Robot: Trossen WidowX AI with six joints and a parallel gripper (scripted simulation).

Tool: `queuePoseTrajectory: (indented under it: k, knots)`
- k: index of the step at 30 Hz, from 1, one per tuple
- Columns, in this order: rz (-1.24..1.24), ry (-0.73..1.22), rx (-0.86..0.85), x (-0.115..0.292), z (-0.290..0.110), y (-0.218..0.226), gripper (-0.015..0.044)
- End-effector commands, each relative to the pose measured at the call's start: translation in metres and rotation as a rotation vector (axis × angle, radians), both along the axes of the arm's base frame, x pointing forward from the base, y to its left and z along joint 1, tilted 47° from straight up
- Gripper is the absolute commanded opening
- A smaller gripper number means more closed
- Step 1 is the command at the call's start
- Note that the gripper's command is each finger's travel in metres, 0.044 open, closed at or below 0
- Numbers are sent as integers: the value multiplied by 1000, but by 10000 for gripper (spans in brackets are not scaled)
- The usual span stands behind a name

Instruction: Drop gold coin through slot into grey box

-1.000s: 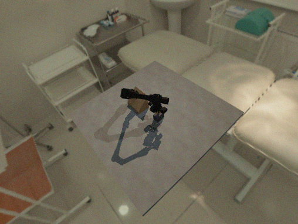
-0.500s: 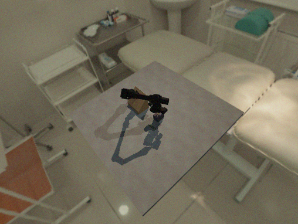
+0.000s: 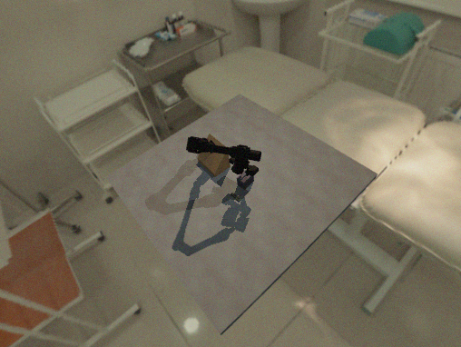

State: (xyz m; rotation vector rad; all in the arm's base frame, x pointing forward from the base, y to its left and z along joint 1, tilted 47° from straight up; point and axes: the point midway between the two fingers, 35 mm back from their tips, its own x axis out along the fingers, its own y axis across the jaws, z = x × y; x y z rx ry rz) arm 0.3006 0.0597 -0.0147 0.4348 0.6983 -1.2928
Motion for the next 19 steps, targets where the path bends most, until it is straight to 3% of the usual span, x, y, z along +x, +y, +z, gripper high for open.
queuePoseTrajectory:
  k: [1,6,19]
  knots:
    - [2,-9,10,1,8,10,318]
    - [3,-4,3,-6,31,32,440]
    - [3,-3,0,-9,38,38,440]
